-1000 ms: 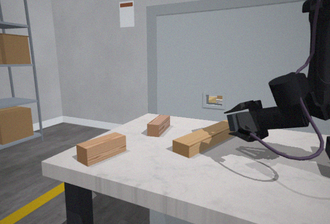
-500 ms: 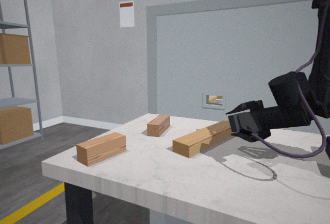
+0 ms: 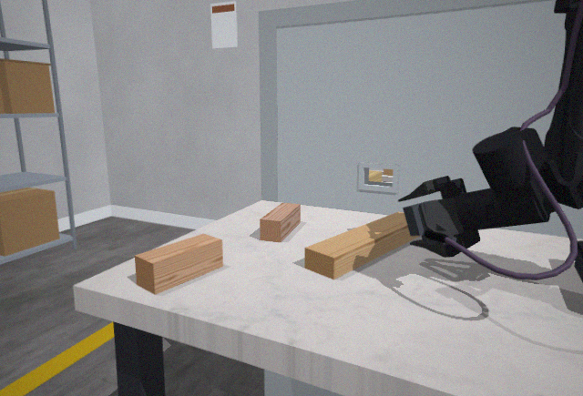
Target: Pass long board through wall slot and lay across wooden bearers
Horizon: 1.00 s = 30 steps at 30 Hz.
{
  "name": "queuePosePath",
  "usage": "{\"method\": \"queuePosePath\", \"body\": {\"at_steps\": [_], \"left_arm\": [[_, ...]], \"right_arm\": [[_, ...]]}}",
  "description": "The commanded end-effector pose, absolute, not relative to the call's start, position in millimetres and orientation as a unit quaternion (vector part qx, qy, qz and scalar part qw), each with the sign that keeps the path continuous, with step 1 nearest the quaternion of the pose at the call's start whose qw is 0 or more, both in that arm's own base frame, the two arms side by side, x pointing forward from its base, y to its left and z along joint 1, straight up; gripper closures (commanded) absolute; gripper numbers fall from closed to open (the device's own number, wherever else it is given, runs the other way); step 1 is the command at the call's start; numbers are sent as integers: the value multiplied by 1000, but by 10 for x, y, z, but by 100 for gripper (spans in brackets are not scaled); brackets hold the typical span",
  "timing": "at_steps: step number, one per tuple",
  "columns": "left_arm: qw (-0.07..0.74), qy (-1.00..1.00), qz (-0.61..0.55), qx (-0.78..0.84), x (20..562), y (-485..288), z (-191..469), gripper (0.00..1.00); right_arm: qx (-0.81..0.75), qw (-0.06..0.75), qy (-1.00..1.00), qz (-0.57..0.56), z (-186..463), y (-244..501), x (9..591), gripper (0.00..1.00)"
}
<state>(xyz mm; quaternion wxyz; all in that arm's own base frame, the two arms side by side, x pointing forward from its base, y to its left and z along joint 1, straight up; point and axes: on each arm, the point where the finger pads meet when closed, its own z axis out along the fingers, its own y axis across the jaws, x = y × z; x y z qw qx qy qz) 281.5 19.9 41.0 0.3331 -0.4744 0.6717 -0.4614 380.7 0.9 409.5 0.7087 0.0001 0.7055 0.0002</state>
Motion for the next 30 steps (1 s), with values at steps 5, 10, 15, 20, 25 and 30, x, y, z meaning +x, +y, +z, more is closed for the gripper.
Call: {"method": "queuePosePath", "body": {"at_steps": [5,10,15,20,25,30], "left_arm": [[304,686,-453,-482,2895,304,293,23],[308,692,-448,-475,3004,444,364,23],[286,699,-445,-482,3049,546,325,23],[282,698,-437,-491,3122,696,277,23],[256,708,-435,-494,3188,941,338,23],[256,706,-433,-499,3237,1015,368,23]], "right_arm": [[4,731,682,-12,4375,-52,3712,0],[4,731,682,-12,4375,-52,3712,0],[4,731,682,-12,4375,-52,3712,0],[4,731,682,-12,4375,-52,3712,0],[4,731,682,-12,4375,-52,3712,0],[4,731,682,-12,4375,-52,3712,0]]}}
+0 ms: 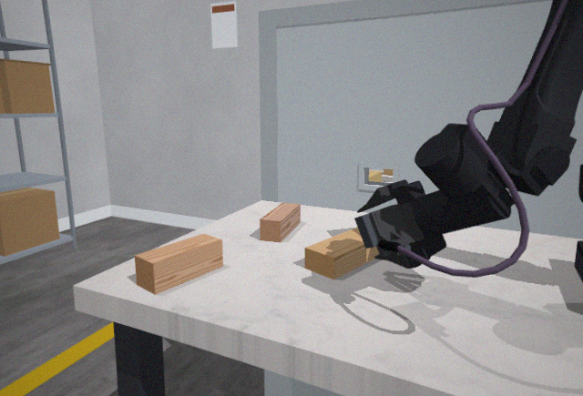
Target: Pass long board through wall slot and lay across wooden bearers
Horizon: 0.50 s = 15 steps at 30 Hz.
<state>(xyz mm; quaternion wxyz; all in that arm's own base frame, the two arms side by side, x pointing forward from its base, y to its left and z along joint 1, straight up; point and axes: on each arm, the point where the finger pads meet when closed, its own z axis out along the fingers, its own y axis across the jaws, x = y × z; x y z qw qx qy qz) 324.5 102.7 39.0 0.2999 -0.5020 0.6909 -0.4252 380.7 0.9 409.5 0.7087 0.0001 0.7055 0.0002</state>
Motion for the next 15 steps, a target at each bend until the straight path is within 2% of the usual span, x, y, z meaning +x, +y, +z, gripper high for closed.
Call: {"method": "queuePosePath", "body": {"at_steps": [1,12,15], "left_arm": [[228,711,-424,-513,3215,943,288,23],[185,720,-388,-545,3247,1048,258,23],[124,727,-372,-564,3163,985,223,23]], "right_arm": [[4,731,682,-12,4375,-52,3712,0],[4,731,682,-12,4375,-52,3712,0],[4,731,682,-12,4375,-52,3712,0]]}}
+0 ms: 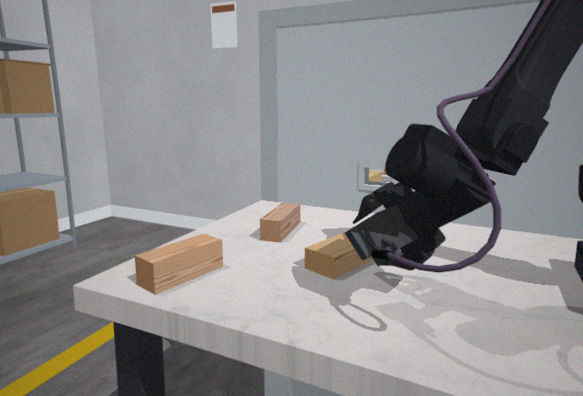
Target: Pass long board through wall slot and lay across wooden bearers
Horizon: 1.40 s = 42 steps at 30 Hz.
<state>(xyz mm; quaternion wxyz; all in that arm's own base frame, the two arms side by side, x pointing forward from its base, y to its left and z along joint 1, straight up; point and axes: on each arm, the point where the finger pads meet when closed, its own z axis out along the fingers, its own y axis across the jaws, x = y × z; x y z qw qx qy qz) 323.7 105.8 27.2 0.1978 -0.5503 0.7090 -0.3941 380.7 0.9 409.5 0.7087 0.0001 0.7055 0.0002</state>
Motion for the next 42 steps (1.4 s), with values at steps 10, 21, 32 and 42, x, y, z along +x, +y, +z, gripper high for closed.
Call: {"method": "queuePosePath", "body": {"at_steps": [10,21,32,42], "left_arm": [[101,733,-366,-565,3211,991,288,23],[12,745,-316,-587,3315,975,249,23],[-105,749,-249,-606,3224,906,310,23],[-160,758,-200,-600,3248,869,390,23]], "right_arm": [[4,731,682,-12,4375,-52,3712,0],[4,731,682,-12,4375,-52,3712,0],[4,731,682,-12,4375,-52,3712,0],[4,731,682,-12,4375,-52,3712,0]]}}
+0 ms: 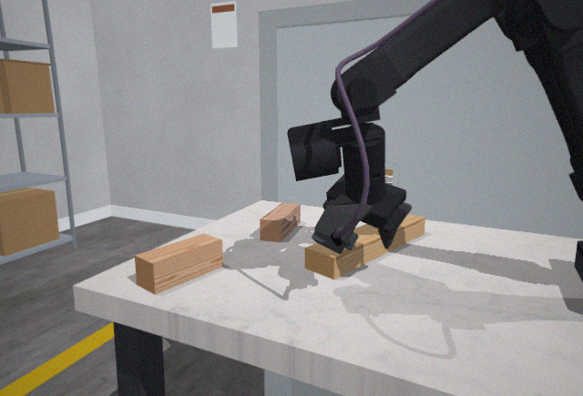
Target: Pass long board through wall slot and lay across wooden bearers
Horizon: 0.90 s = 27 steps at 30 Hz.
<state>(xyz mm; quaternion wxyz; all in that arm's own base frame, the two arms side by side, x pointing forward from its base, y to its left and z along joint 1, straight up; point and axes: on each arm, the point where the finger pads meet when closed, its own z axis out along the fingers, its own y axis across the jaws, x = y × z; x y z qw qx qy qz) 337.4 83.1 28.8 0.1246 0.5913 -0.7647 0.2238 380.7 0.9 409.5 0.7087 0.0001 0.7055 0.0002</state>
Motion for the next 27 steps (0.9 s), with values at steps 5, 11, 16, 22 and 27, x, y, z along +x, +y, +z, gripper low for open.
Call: {"method": "queuePosePath", "body": {"at_steps": [5,11,16,22,27], "left_arm": [[177,-769,183,586,3327,762,415,23],[210,-780,153,569,3337,702,520,23],[249,-773,109,574,3346,788,405,23],[234,-773,145,572,3646,687,459,23],[225,-776,147,570,3769,707,414,23]], "right_arm": [[4,731,682,-12,4375,-52,3712,0],[4,731,682,-12,4375,-52,3712,0],[4,731,682,-12,4375,-52,3712,0],[4,731,682,-12,4375,-52,3712,0],[4,731,682,-12,4375,-52,3712,0]]}}
